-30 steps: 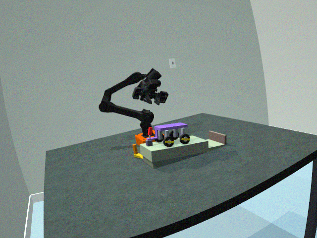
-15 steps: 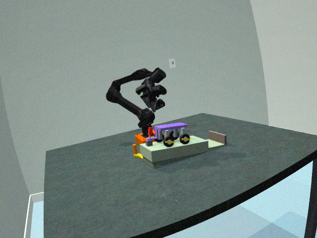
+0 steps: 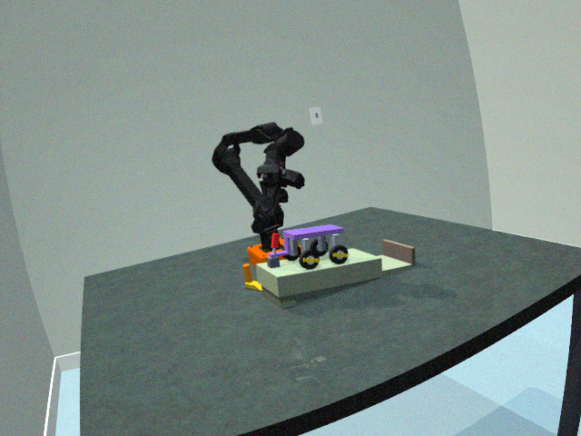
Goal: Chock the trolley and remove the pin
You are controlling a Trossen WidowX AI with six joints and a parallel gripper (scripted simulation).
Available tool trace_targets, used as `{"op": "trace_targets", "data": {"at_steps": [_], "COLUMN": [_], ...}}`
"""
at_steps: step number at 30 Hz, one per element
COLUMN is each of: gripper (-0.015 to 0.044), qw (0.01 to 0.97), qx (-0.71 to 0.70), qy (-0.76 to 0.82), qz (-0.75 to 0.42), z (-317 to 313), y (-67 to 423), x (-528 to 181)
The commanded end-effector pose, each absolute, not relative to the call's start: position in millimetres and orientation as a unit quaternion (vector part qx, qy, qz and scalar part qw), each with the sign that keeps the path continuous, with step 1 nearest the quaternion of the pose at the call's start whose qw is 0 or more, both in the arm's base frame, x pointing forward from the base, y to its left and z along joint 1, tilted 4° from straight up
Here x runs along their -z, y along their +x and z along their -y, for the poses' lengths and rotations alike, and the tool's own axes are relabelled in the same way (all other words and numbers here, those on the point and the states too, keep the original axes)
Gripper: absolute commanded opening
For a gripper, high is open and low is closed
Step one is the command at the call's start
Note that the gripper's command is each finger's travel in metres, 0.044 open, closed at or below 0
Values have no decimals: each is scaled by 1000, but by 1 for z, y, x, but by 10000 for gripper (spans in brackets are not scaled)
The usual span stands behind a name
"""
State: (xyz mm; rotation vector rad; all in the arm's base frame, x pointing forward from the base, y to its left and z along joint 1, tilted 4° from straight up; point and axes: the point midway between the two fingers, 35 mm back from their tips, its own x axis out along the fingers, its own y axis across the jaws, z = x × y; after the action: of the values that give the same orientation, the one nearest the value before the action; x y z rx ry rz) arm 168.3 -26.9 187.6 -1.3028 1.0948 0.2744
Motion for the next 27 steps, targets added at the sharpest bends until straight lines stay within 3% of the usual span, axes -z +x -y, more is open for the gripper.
{"op": "trace_targets", "data": {"at_steps": [1, 14, 27], "gripper": [190, 190, 190], "qw": [611, 490, 418], "qx": [-161, -316, -466], "qy": [-591, -619, -619], "qz": [-501, -526, -475], "z": [33, 62, 97], "y": [171, 176, 176], "x": [-183, -164, -146]}}
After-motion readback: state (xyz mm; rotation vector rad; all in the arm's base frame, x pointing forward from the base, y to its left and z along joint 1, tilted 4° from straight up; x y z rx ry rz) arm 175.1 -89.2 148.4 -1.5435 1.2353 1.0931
